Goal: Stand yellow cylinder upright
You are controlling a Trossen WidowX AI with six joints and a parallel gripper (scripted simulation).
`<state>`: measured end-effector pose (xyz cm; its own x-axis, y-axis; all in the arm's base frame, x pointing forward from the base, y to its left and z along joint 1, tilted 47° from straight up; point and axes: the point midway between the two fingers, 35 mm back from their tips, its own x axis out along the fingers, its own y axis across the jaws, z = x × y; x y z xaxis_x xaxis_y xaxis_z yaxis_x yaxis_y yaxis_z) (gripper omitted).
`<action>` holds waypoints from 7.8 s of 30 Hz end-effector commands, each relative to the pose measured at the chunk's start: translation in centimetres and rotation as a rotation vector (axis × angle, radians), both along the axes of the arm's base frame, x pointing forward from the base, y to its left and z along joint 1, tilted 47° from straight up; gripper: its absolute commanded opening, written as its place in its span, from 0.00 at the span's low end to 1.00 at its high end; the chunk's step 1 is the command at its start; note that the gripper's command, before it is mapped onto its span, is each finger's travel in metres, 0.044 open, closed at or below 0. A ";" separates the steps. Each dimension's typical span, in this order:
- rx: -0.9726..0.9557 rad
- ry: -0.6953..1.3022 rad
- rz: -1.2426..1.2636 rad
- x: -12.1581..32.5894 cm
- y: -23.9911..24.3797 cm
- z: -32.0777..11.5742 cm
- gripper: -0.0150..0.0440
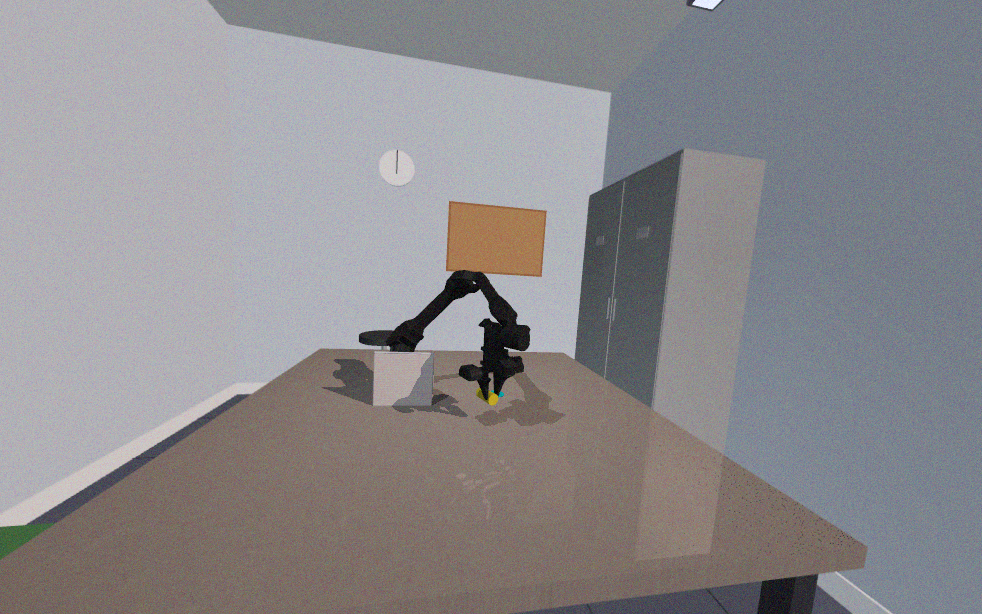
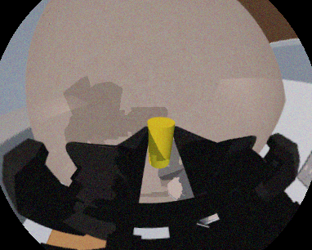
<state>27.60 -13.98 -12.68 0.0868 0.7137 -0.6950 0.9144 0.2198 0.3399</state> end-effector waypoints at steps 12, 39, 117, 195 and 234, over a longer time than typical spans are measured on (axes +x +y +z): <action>-0.003 0.007 0.006 -0.4 -2.3 2.5 0.43; -0.021 -0.106 0.122 1.7 -1.4 7.8 0.43; -0.173 -0.521 0.566 5.6 9.8 18.8 0.43; -0.643 -0.576 0.520 6.5 10.5 14.3 0.43; -0.849 -0.662 0.390 7.0 10.8 14.1 0.43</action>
<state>34.71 -3.17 1.38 0.4793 0.1100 -0.8708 0.4235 0.8400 0.3392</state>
